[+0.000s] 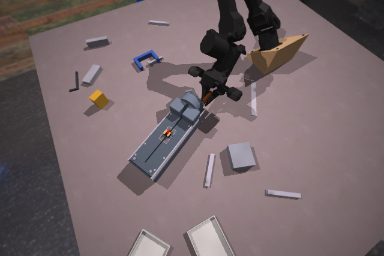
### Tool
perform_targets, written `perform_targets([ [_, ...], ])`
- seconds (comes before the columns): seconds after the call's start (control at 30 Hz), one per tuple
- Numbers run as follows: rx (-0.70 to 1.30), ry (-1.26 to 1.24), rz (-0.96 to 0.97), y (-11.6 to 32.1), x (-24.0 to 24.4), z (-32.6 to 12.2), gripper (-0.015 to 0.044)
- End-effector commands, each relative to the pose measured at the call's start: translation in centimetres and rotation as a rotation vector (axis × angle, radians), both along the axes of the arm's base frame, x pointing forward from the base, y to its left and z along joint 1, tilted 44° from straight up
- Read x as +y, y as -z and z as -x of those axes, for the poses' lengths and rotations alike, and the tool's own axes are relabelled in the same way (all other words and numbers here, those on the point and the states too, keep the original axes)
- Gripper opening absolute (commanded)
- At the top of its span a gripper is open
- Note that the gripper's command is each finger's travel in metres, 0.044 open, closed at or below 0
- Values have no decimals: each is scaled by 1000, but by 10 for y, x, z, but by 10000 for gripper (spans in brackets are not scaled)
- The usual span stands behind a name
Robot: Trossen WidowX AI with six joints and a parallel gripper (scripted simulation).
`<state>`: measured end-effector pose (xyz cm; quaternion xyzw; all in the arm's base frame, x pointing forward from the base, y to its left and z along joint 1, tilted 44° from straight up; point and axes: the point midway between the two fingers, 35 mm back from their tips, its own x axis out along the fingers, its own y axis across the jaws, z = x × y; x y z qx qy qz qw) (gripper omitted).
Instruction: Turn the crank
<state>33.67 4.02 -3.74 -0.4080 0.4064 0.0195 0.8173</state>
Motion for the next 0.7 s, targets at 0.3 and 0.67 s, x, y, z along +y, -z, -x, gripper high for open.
perform_targets([
  [0.3, 5, -15, -4, -7, 18, 4, 0],
  [0.67, 5, -15, -4, -16, 26, 3, 0],
])
